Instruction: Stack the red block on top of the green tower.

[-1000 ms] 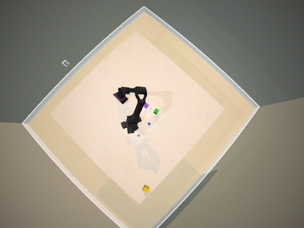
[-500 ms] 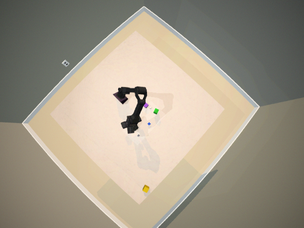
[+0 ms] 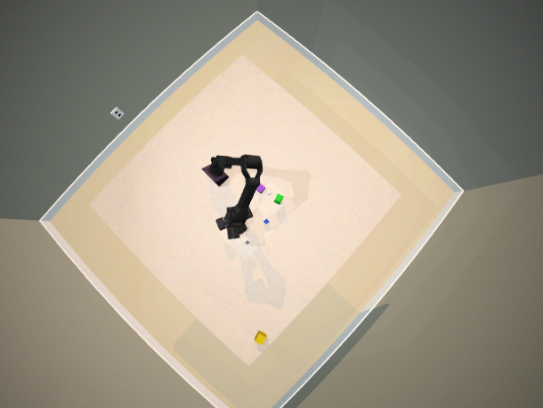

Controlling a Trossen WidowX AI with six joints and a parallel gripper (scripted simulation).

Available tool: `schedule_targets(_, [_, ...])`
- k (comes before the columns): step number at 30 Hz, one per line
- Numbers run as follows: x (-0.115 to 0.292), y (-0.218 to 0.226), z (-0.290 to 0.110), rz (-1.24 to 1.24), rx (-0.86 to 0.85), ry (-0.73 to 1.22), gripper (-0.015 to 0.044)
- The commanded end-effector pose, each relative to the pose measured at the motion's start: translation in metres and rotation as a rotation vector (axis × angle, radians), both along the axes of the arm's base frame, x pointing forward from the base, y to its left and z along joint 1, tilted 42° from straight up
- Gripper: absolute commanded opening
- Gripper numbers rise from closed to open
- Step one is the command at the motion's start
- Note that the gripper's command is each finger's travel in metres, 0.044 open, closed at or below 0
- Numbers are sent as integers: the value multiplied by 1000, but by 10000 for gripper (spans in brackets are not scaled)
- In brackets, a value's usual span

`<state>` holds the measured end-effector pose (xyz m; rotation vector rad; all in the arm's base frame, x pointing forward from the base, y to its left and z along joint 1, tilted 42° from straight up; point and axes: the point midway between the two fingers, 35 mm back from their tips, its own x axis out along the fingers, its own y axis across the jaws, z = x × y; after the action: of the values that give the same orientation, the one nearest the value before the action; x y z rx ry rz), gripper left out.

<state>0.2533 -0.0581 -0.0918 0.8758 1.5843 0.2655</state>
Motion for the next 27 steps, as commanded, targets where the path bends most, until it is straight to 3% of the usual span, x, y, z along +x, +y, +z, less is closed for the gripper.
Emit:
schedule_targets(1, [0,-7,7,-2,-1,-3,0])
schedule_targets(21, [-4,-73,81,-2,-5,-1,0])
schedule_targets(27, [-4,-78,87,-2,-5,-1,0])
